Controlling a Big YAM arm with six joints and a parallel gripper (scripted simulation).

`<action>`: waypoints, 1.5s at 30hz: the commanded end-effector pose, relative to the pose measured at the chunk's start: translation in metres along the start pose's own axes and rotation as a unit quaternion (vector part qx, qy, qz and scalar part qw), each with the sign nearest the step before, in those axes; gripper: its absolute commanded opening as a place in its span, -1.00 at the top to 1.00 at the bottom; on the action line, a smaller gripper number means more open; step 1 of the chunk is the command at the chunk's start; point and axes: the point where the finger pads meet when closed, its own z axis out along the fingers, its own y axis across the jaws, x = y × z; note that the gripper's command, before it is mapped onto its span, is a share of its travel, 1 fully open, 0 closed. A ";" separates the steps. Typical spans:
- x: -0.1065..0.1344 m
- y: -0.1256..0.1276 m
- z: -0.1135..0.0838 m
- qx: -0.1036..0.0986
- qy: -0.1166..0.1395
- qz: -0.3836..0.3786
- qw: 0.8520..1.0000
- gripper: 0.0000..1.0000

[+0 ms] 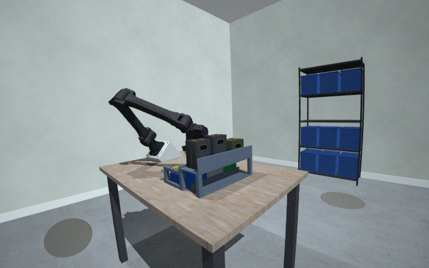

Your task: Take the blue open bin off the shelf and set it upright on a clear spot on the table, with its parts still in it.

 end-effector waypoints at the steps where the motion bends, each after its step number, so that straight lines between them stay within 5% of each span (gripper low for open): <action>1: 0.000 -0.005 0.000 0.006 -0.001 0.001 1.000 1.00; 28: 0.000 -0.006 -0.001 0.008 -0.002 0.002 1.000 1.00; 45: -0.001 -0.012 -0.020 0.018 -0.004 0.007 1.000 1.00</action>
